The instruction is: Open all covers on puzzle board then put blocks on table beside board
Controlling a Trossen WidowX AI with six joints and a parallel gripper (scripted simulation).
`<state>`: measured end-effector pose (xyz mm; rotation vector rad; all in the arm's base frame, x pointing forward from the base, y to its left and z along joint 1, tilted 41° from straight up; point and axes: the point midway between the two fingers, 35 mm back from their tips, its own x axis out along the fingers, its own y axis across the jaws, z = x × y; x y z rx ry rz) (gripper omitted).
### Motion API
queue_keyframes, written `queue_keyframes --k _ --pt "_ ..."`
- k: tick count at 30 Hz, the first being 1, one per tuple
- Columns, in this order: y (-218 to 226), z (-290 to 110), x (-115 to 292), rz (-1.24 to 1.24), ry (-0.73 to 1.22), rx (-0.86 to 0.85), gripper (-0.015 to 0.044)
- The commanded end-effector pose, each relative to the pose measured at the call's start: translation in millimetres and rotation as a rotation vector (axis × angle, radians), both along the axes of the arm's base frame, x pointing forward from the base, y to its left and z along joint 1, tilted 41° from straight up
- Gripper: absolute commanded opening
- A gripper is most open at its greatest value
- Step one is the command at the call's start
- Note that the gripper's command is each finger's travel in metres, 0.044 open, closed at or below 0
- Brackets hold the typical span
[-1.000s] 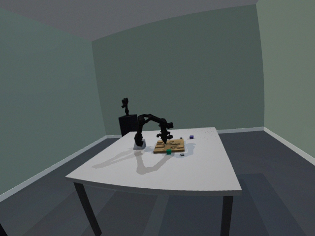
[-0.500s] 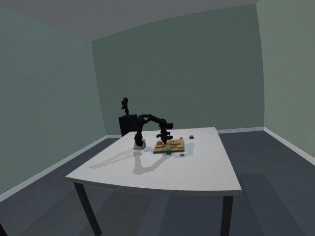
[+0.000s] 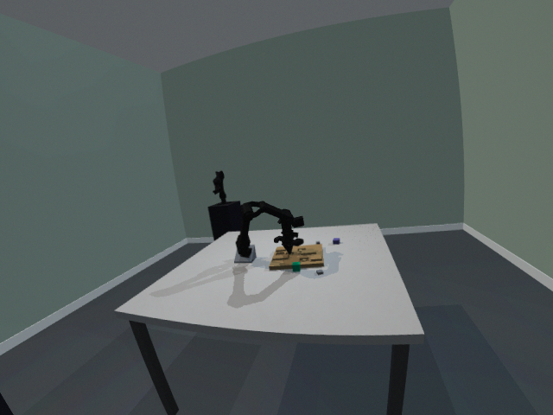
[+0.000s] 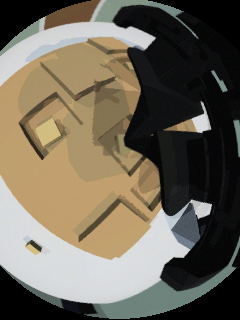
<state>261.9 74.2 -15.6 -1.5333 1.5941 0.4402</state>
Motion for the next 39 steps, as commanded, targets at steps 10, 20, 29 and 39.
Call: queue_keyframes --k 10,20,29,39 --pt "-3.0 -0.3 -1.4 0.817 0.685 -0.137 0.0" --pt "-3.0 -0.3 -1.5 1.16 0.971 -0.191 0.0" --pt "0.4 0.5 -0.1 0.982 0.814 -0.158 0.0" --pt "8.2 7.6 -2.3 1.135 0.949 -0.185 0.0"
